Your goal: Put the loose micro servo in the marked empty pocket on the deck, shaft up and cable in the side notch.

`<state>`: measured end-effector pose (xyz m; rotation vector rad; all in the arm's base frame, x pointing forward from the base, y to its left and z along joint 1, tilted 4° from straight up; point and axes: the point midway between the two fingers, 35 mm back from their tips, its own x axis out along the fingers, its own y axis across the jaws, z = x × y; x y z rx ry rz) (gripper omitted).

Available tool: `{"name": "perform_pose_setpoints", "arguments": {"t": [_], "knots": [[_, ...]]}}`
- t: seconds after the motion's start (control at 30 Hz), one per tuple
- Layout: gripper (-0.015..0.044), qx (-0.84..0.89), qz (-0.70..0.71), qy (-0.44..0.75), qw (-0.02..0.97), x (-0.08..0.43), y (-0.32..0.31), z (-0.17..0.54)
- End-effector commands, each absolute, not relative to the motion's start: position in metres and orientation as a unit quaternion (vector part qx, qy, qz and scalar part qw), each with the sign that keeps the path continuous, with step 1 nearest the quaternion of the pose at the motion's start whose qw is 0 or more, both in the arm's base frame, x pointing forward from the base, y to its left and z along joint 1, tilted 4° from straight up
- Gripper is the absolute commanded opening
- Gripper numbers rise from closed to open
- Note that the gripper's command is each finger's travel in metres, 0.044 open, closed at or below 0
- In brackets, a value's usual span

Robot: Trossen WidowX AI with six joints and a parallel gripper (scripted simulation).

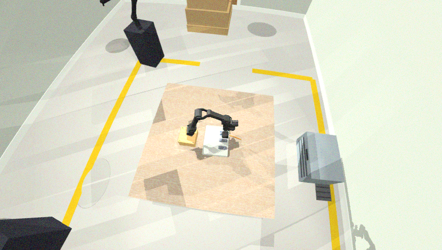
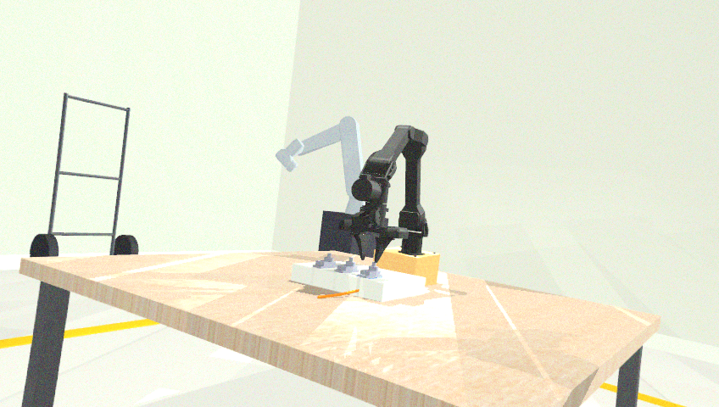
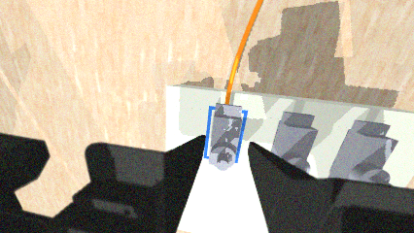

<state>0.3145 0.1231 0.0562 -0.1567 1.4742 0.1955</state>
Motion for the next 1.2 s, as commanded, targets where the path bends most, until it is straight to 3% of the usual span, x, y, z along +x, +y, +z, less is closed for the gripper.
{"name": "perform_pose_setpoints", "arguments": {"t": [0.0,0.27,0.4,1.17], "knots": [[0.0240,-0.071,0.089,0.670,0.733,0.309,0.122,0.060],[0.0440,-0.072,0.089,0.673,0.731,0.234,0.106,0.102],[0.0440,-0.072,0.088,0.673,0.730,0.206,0.097,0.111],[0.0440,-0.073,0.092,0.672,0.731,0.202,0.095,0.161]]}}
